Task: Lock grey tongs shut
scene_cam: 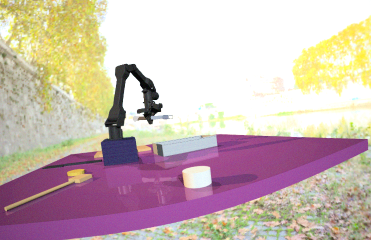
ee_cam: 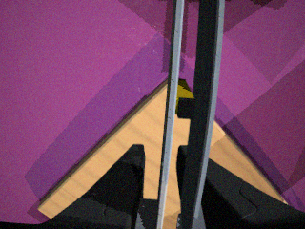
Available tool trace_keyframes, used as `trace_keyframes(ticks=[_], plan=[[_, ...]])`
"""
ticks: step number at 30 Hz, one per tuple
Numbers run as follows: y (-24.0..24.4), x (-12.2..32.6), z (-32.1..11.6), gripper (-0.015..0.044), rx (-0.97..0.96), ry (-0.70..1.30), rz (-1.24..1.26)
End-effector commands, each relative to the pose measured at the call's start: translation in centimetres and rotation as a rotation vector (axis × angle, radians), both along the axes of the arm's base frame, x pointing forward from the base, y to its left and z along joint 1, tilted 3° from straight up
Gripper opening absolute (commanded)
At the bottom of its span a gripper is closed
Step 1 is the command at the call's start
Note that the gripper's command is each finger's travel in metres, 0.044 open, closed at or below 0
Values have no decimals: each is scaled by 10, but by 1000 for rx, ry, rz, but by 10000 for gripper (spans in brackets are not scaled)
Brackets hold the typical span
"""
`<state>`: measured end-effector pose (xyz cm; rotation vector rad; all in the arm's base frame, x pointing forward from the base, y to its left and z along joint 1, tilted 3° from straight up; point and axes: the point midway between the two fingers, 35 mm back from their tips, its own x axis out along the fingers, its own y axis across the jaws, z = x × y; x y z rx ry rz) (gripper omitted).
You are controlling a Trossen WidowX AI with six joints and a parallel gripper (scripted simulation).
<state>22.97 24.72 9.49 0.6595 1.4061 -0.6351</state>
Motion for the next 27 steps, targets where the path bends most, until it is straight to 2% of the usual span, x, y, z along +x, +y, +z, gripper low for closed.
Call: trace_keyframes(ticks=[1, 27], plan=[[5, -5, 0, -150, -7, 6, 140], [39, -43, -3, -150, -67, 19, 1193]])
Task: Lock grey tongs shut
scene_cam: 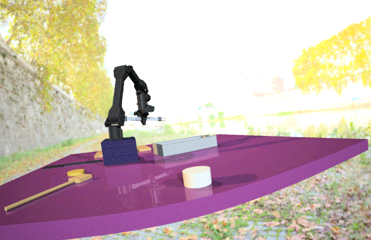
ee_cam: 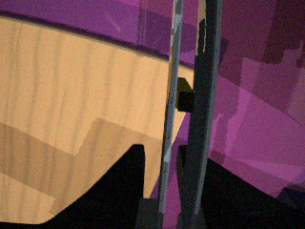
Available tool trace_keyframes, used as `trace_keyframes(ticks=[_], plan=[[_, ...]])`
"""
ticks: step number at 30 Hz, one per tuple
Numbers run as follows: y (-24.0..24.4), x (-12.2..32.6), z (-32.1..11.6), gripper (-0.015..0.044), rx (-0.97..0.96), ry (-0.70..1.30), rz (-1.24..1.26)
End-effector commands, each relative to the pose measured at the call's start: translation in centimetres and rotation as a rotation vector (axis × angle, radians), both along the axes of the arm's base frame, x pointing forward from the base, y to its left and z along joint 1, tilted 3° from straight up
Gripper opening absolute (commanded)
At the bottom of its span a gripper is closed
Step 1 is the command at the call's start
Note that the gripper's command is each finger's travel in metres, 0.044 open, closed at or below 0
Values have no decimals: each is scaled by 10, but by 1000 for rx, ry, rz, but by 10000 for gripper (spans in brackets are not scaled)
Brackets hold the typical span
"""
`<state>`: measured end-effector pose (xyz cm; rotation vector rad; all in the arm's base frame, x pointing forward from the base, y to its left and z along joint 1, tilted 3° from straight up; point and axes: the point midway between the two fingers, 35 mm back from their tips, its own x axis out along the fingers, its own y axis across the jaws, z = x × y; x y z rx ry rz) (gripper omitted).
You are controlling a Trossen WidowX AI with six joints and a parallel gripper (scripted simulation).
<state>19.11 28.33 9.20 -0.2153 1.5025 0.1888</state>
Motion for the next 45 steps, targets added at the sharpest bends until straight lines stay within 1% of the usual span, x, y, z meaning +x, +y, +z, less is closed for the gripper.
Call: trace_keyframes(ticks=[1, 45], plan=[[5, -6, 0, -150, -6, 7, 140], [48, -82, -5, -150, -102, 23, 1922]])
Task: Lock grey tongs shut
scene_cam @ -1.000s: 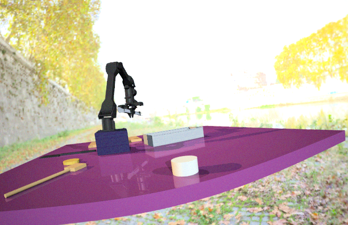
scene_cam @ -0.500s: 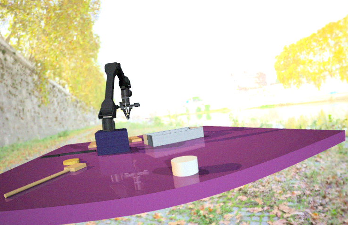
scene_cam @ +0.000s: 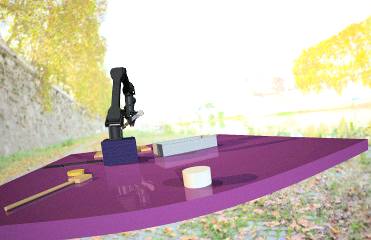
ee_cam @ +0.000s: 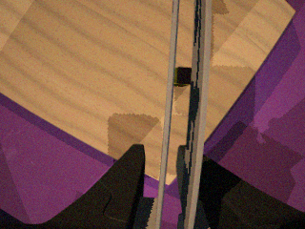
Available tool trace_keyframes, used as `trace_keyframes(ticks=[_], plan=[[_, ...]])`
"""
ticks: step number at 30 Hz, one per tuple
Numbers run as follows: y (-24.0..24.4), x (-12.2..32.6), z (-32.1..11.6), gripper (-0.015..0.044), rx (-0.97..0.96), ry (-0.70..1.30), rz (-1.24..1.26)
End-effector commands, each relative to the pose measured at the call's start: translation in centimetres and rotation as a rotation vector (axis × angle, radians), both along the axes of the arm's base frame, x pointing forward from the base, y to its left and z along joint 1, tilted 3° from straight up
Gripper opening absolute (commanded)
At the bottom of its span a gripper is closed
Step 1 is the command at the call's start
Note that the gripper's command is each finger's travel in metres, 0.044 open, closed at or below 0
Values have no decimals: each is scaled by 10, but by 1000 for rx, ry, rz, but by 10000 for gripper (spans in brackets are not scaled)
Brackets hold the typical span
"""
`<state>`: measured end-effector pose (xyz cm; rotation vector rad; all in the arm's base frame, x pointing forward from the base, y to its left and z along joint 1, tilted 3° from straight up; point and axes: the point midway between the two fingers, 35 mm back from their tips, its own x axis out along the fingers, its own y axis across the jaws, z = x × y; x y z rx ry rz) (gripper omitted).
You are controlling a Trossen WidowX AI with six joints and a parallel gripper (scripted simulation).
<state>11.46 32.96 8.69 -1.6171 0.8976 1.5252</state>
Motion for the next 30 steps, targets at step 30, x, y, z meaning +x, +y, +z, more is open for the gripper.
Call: trace_keyframes(ticks=[30], plan=[[21, -63, -4, -150, -66, 18, 1314]])
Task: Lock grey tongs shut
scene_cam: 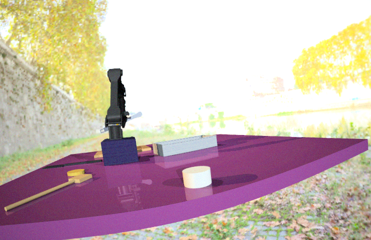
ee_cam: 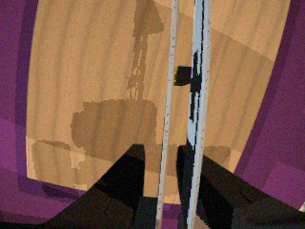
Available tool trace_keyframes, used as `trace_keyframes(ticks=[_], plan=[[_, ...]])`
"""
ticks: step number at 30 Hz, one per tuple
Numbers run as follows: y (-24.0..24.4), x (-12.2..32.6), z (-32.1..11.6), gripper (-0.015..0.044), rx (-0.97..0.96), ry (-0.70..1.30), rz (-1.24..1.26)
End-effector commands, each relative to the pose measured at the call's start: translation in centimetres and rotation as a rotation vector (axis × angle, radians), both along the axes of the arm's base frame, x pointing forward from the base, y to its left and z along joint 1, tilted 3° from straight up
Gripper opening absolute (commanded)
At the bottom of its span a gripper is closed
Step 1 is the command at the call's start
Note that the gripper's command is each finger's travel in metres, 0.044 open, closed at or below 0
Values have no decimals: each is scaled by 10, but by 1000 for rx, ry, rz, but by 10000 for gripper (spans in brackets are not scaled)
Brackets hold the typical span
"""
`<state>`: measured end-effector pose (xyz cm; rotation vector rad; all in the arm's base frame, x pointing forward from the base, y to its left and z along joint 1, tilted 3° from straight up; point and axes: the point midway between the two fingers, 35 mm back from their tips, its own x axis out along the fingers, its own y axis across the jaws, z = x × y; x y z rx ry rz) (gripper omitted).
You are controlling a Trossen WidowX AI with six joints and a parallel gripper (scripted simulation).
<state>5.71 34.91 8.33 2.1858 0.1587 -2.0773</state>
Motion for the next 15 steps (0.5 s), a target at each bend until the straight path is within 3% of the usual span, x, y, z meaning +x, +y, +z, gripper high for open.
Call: trace_keyframes(ticks=[1, 15], plan=[[2, -8, 0, -150, -7, 7, 139], [6, -31, -2, -150, -31, 12, 605]])
